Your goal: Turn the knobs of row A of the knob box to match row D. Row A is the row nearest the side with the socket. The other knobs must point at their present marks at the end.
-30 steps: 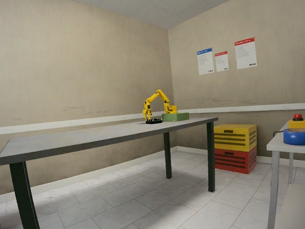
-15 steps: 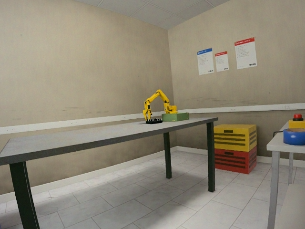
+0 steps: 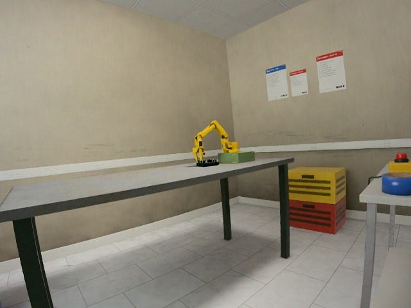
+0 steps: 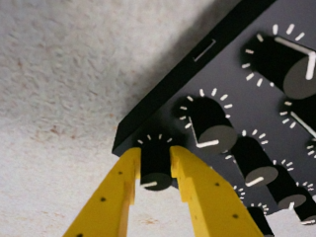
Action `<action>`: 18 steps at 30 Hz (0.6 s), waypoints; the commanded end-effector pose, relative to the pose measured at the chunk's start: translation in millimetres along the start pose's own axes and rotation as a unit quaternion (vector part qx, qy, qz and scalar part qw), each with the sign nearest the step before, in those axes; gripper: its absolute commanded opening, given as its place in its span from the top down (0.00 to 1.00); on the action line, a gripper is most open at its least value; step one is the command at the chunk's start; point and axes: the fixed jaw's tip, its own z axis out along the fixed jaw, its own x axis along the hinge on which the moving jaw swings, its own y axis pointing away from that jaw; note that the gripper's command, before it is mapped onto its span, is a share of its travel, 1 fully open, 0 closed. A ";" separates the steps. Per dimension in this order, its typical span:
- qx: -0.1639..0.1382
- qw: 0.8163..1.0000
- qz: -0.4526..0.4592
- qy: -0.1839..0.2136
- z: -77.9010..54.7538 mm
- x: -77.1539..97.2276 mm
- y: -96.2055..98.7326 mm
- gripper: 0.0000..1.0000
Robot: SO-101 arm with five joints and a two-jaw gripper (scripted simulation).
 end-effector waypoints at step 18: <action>0.002 0.988 0.156 -0.006 3.5 -4.7 -1.8 0.99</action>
